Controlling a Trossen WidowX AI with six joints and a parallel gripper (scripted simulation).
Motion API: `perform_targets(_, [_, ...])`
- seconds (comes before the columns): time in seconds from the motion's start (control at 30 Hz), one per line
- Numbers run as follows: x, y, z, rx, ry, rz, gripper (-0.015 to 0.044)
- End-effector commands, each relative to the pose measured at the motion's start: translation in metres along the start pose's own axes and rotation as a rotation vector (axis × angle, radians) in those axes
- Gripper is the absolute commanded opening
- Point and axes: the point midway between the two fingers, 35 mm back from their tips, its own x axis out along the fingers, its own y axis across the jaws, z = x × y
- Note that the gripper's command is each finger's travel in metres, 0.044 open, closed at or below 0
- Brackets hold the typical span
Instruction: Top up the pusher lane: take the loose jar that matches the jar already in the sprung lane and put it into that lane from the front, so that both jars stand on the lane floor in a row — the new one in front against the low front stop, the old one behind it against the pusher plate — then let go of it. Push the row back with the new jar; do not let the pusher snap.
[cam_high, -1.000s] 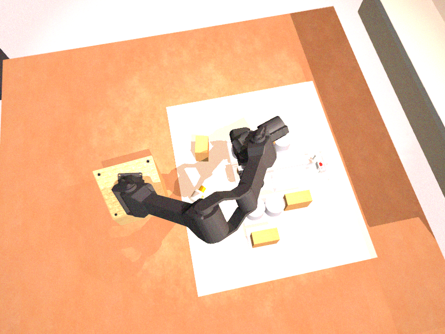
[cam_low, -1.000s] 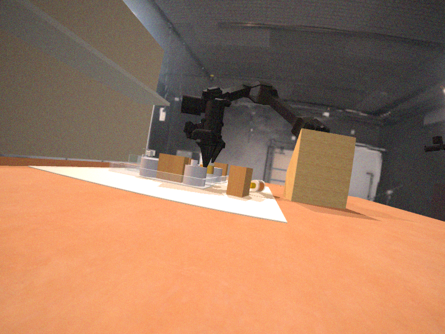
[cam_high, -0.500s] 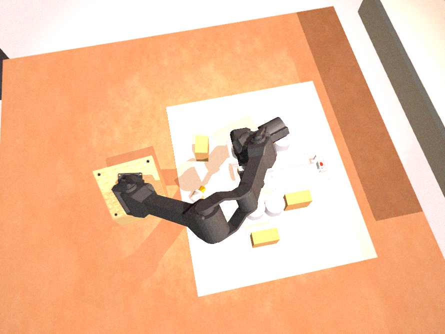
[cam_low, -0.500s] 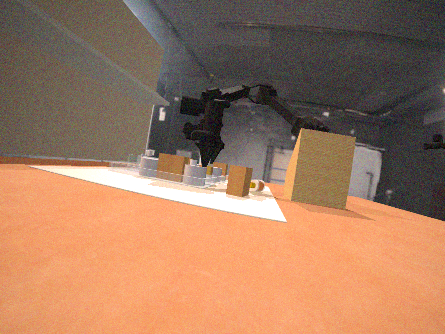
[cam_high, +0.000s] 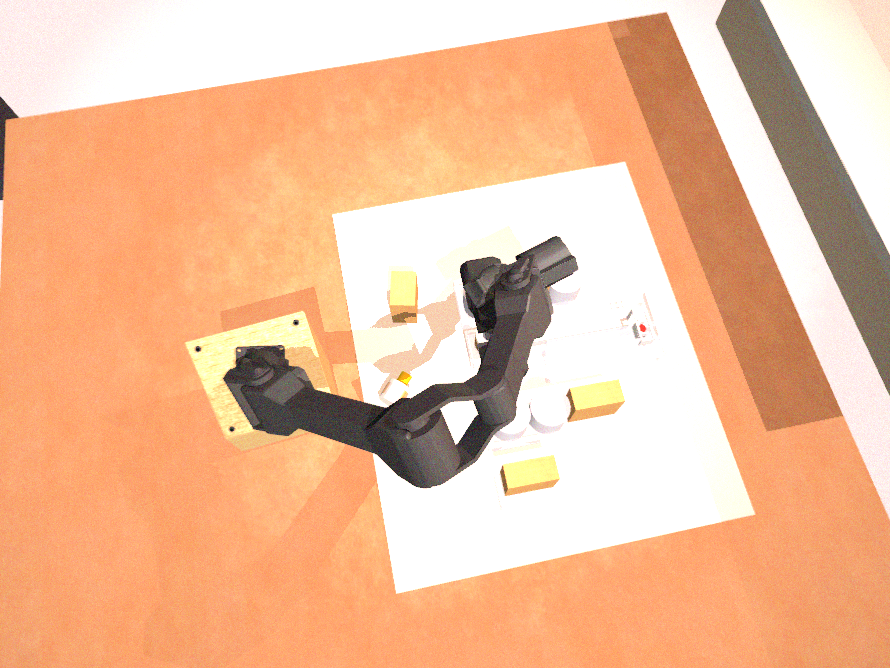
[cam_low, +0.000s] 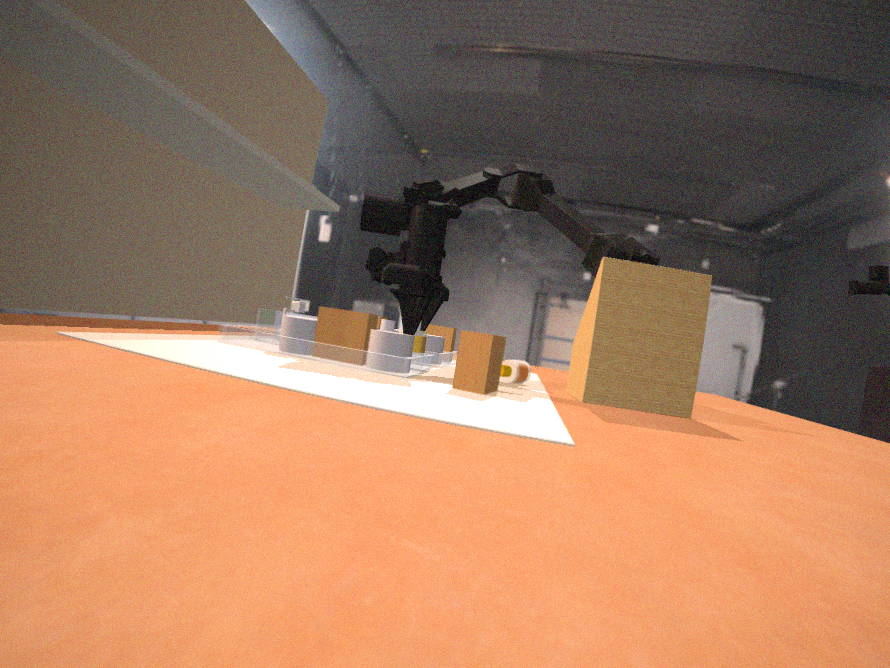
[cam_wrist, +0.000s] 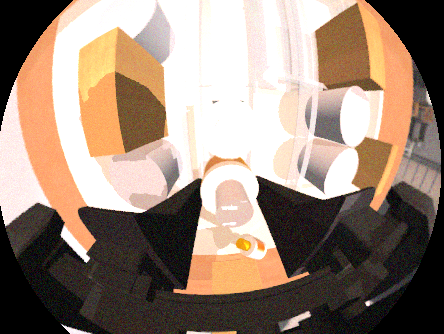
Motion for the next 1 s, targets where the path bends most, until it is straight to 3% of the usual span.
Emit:
perform_targets(0.0, [0.0013,-0.0022,0.0042,0.011,-0.014,-0.010,0.0000])
perform_targets(0.97, [0.0096,-0.0024,0.0027,0.011,-0.014,-0.011,0.0000])
